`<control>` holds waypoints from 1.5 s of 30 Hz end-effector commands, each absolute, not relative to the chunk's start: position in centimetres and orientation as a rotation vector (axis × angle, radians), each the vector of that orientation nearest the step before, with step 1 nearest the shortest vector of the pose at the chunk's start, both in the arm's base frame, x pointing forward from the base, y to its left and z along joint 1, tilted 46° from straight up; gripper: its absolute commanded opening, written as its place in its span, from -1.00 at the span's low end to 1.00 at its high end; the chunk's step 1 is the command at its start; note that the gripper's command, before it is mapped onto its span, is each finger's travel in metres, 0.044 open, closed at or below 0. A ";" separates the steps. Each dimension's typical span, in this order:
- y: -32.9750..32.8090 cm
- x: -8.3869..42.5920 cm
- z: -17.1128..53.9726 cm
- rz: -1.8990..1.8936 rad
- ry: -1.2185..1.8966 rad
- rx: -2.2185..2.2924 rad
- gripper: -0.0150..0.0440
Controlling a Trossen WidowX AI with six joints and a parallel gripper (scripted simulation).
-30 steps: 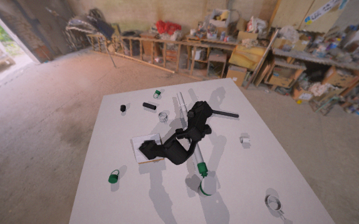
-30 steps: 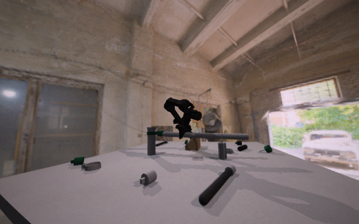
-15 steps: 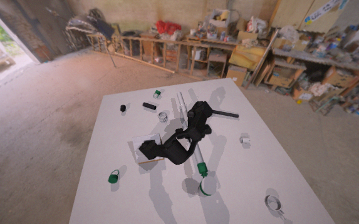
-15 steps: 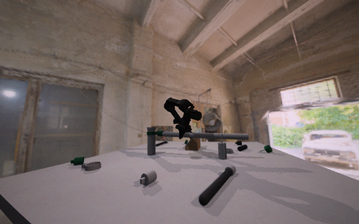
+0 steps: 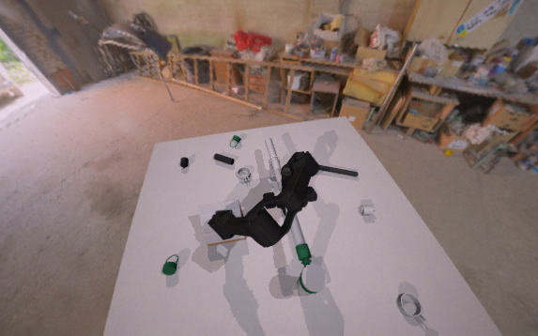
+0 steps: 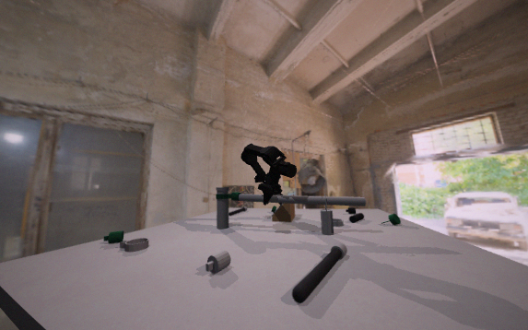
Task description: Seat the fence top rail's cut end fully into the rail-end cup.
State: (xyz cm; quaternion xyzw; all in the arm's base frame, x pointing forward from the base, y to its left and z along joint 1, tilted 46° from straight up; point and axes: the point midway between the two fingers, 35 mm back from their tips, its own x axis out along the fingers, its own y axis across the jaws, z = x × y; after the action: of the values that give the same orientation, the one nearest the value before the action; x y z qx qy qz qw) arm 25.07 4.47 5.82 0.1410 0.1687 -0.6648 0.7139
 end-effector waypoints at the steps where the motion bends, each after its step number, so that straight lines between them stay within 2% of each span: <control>1: 4.4 25.1 6.0 -1.471 0.370 0.310 -0.49; 45: 4.4 25.2 6.9 -1.473 0.374 0.312 -0.49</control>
State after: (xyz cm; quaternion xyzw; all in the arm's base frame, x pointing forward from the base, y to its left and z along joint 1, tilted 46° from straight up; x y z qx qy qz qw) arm 25.03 4.41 5.84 0.1424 0.1732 -0.6696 0.7080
